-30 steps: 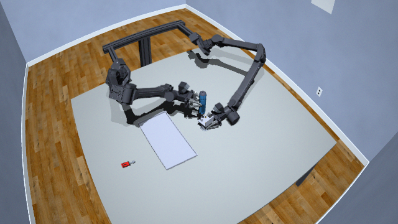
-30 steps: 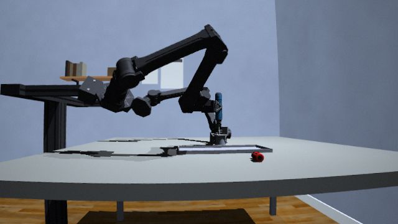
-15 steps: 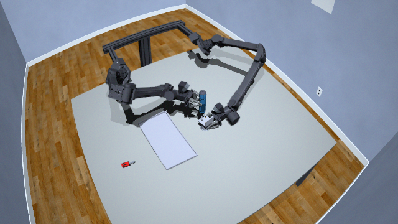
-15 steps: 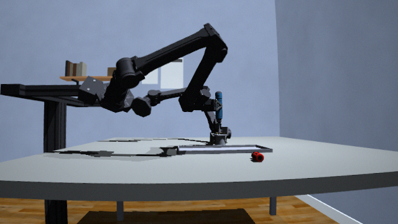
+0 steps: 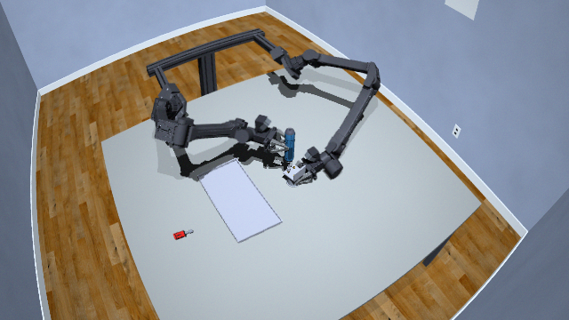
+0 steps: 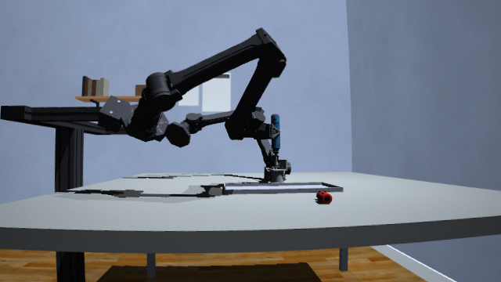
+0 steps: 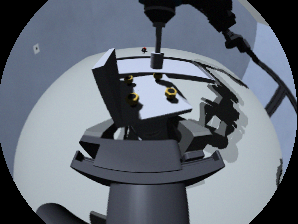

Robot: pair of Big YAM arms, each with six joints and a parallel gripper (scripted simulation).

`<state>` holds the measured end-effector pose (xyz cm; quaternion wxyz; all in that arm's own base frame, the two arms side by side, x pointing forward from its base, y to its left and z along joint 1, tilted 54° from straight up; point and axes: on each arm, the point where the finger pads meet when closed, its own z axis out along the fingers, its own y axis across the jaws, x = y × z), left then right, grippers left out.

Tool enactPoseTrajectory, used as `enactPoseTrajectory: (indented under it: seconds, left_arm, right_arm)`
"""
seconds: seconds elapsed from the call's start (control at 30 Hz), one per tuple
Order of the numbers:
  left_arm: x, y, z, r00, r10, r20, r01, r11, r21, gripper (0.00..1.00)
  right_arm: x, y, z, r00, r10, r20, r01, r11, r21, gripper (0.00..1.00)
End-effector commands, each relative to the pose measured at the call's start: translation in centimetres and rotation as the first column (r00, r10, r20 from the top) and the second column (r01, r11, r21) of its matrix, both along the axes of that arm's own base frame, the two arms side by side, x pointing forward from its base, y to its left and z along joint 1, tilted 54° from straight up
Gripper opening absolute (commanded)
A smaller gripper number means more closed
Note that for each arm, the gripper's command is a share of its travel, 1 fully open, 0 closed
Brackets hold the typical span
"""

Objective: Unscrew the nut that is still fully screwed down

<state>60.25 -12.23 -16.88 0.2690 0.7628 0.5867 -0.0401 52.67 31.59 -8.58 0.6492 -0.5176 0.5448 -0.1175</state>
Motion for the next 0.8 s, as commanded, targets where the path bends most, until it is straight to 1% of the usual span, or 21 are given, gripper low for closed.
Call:
enactPoseTrajectory:
  seconds: [0.0, 0.63, 0.77]
  left_arm:
    - [0.24, -0.55, 0.29, 1.0, -0.007, 0.008, 0.007, 1.0, -0.001, 0.59]
    - [0.24, -0.55, 0.29, 1.0, -0.007, 0.008, 0.007, 1.0, -0.001, 0.59]
    - [0.24, -0.55, 0.29, 1.0, -0.007, 0.008, 0.007, 1.0, -0.001, 0.59]
  right_arm:
    - [-0.88, 3.26, 2.56, 0.998, 0.057, 0.027, -0.057, 0.998, 0.026, 0.42]
    - [-0.86, 3.27, 2.69, 0.998, 0.057, 0.031, -0.058, 0.998, 0.029, 0.42]
    - [-0.27, 4.1, 3.08, 0.998, 0.053, 0.038, -0.054, 0.998, 0.034, 0.42]
